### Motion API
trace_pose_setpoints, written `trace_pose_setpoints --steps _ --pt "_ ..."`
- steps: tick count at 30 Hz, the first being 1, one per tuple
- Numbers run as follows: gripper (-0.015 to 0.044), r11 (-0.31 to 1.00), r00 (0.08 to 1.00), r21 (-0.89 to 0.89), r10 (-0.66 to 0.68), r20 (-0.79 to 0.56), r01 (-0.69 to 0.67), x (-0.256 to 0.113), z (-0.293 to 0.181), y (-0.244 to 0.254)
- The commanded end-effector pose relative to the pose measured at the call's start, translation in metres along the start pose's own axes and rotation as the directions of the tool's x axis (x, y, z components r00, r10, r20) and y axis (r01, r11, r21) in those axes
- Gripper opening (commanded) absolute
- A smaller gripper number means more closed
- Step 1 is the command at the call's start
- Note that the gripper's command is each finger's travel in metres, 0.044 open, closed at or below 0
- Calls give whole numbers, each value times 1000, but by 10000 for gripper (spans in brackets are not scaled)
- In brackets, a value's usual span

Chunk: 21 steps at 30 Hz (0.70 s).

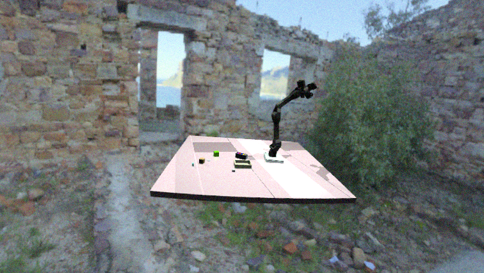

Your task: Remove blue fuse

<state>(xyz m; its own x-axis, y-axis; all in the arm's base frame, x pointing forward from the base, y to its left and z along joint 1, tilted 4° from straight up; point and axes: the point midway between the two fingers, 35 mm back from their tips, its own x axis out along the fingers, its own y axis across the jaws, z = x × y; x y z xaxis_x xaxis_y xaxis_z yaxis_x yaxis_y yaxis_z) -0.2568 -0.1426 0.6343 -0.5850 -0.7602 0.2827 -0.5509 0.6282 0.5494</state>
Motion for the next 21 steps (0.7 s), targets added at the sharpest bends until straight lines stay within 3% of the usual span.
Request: trace_pose_setpoints --steps 1,10,14,21 --pt "64 1000 1000 -4 -5 0 5 1 1 -2" --pt "60 935 963 -242 -269 -14 258 52 23 -98" --pt "60 895 947 -327 -322 -9 302 56 23 -124" --pt "60 694 834 -561 -551 -10 451 68 27 -230"
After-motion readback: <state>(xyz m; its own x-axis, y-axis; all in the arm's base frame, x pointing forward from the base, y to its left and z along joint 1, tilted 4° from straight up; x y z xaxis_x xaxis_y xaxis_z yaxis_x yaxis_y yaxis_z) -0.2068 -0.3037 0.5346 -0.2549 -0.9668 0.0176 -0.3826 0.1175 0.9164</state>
